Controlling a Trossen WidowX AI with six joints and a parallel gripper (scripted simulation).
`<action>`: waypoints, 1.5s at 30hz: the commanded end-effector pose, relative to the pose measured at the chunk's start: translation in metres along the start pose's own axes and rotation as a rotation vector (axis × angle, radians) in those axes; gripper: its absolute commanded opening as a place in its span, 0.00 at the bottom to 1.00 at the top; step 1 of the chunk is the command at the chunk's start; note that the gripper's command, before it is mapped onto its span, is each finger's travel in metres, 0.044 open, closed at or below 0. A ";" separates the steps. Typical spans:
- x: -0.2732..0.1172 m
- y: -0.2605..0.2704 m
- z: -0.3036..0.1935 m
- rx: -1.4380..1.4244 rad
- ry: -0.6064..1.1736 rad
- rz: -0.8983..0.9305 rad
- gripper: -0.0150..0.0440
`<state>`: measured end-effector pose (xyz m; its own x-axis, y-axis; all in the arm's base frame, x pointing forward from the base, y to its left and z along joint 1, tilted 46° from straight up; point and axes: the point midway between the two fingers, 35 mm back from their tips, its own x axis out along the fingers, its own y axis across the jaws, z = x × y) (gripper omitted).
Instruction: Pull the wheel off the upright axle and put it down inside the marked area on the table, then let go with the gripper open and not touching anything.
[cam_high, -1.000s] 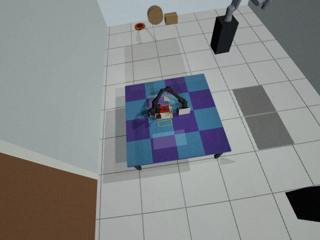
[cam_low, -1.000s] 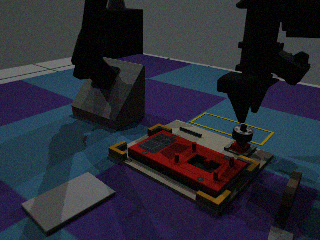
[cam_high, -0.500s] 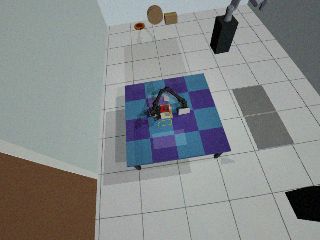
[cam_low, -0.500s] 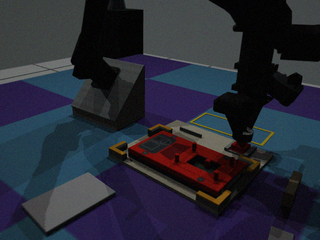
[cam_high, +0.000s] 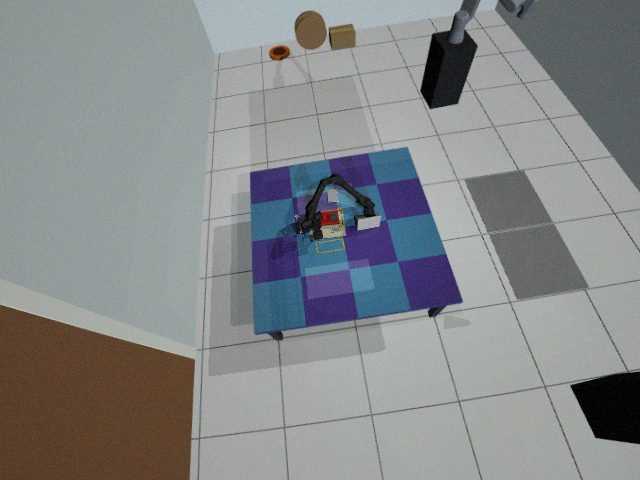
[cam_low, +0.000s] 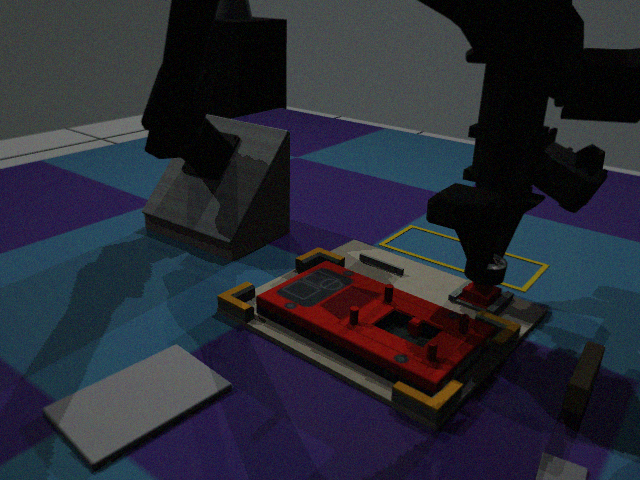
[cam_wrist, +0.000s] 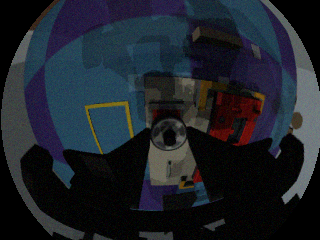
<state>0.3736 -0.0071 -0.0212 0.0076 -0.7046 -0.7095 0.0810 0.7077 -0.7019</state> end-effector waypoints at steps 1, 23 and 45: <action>-0.001 0.000 0.000 0.001 0.001 0.000 0.25; -0.008 0.000 0.000 -0.001 0.002 -0.001 0.25; -0.016 0.000 0.001 -0.003 0.003 -0.001 0.25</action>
<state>0.3755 -0.0059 -0.0170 -0.0037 -0.7059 -0.7083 0.0965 0.7047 -0.7029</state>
